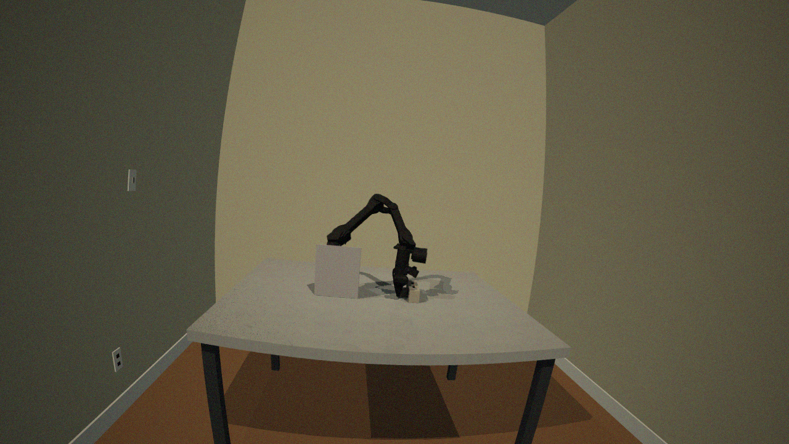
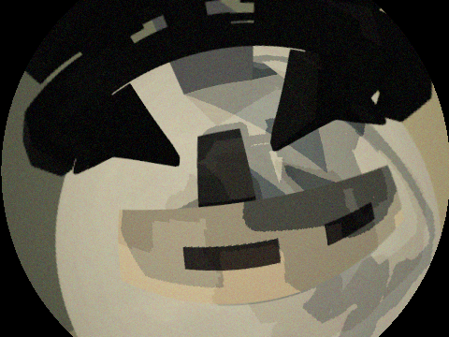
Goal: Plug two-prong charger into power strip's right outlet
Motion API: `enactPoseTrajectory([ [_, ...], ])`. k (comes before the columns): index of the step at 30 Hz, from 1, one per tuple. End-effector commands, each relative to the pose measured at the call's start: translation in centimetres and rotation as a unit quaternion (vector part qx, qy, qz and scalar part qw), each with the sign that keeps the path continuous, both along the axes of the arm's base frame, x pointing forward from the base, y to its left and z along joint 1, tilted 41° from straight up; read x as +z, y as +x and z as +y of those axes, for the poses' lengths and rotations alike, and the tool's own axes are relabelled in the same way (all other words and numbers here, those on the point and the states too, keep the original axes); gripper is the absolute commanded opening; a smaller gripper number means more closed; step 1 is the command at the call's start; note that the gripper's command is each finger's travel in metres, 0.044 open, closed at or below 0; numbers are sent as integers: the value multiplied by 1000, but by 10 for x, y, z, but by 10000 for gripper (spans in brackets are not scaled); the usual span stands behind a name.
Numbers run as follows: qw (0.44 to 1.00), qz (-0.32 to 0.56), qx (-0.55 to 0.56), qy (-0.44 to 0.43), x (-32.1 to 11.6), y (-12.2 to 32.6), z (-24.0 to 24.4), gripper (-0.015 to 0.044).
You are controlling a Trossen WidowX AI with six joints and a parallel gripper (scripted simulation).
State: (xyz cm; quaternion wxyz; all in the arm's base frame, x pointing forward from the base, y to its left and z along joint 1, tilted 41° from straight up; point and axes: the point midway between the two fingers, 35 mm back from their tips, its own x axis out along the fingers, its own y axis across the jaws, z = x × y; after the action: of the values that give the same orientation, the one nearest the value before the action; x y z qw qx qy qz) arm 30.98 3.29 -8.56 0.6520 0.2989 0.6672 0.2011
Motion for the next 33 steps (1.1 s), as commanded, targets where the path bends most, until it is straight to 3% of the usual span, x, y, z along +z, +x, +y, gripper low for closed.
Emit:
enactPoseTrajectory([
  [1, 1000, 0, 1, 1, 0, -6, 1, 440],
  [33, 1000, 1, 1, 1, 0, -41, 7, 440],
])
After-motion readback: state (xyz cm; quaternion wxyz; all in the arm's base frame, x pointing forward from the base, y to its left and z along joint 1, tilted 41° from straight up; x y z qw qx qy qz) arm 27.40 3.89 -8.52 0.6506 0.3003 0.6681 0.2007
